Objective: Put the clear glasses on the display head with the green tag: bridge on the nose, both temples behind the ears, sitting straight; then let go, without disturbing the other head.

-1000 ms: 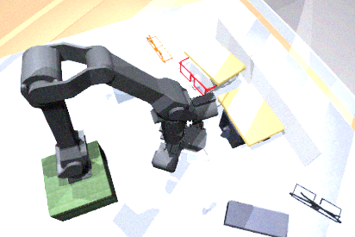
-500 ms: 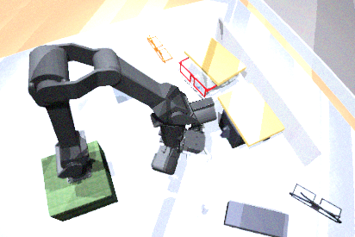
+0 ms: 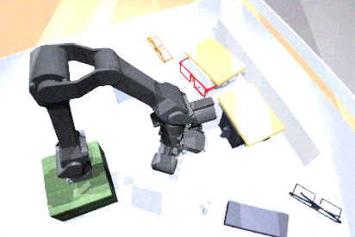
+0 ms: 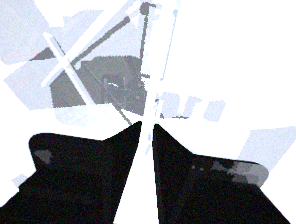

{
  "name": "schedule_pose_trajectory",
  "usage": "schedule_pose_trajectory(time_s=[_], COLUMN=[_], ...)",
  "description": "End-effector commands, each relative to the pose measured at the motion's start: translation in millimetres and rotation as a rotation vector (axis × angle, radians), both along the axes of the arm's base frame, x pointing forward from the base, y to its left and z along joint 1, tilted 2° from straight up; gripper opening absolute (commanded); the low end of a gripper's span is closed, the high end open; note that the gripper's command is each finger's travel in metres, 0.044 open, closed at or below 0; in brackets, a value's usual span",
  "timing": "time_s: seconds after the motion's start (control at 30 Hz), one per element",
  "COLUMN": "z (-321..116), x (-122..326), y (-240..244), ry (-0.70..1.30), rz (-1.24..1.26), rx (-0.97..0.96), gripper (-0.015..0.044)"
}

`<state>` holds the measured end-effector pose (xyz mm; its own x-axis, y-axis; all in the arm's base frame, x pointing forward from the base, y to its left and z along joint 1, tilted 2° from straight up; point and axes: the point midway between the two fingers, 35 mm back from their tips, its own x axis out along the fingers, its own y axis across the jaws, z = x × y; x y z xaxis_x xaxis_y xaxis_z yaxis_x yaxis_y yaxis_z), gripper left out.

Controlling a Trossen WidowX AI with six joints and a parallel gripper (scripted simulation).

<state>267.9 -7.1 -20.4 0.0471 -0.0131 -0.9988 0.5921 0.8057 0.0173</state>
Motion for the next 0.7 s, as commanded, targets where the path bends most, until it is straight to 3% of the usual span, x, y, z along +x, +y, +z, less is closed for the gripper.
schedule_pose_trajectory(time_s=[0.0, 0.17, 0.37, 0.67], z=[0.0, 0.0, 3.3, 60.4], x=[-0.2, -0.2, 0.5, 2.7], y=[0.0, 0.0, 0.1, 1.2], ry=[0.000, 0.000, 0.000, -0.003], rz=[0.001, 0.001, 0.001, 0.000], rx=[0.000, 0.000, 0.000, -0.002], gripper=[0.0033, 0.0000, 0.0000, 0.0000])
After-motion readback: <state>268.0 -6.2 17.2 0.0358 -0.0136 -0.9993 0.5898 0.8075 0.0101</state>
